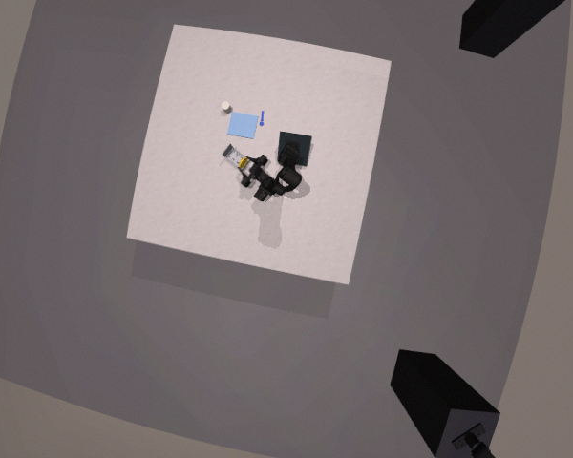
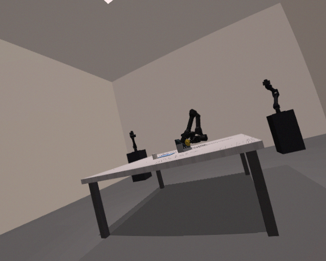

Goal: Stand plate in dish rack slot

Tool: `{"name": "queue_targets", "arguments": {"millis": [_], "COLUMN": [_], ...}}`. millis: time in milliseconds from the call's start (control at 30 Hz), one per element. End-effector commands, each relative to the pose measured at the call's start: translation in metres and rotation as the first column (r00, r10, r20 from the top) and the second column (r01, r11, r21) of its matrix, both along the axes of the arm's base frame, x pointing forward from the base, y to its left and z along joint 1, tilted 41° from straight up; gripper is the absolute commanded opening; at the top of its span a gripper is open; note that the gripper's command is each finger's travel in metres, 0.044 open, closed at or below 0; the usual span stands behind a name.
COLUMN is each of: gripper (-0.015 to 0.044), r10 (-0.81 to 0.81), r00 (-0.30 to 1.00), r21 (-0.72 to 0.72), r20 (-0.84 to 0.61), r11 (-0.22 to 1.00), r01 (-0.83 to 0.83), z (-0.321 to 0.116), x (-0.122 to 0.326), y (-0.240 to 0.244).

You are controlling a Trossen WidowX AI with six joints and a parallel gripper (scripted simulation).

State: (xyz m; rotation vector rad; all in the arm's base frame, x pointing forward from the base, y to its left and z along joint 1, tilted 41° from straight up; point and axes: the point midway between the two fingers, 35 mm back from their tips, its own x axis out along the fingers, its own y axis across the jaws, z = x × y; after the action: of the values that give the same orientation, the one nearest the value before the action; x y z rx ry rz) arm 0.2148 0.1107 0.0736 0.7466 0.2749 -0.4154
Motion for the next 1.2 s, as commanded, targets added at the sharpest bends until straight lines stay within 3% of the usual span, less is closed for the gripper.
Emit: {"name": "queue_targets", "arguments": {"millis": [0,1167], "gripper": [0.0,0.0], "r10": [0.0,-0.003], "r00": [1.0,1.0], "r21": [-0.007,0.007], "r20": [-0.004,0.004], "r11": [1.0,1.0], "r01": [0.0,0.003], "z": [-0.004,-0.025], "x": [0.005,0.023], "y": [-0.003,-0.001]}}
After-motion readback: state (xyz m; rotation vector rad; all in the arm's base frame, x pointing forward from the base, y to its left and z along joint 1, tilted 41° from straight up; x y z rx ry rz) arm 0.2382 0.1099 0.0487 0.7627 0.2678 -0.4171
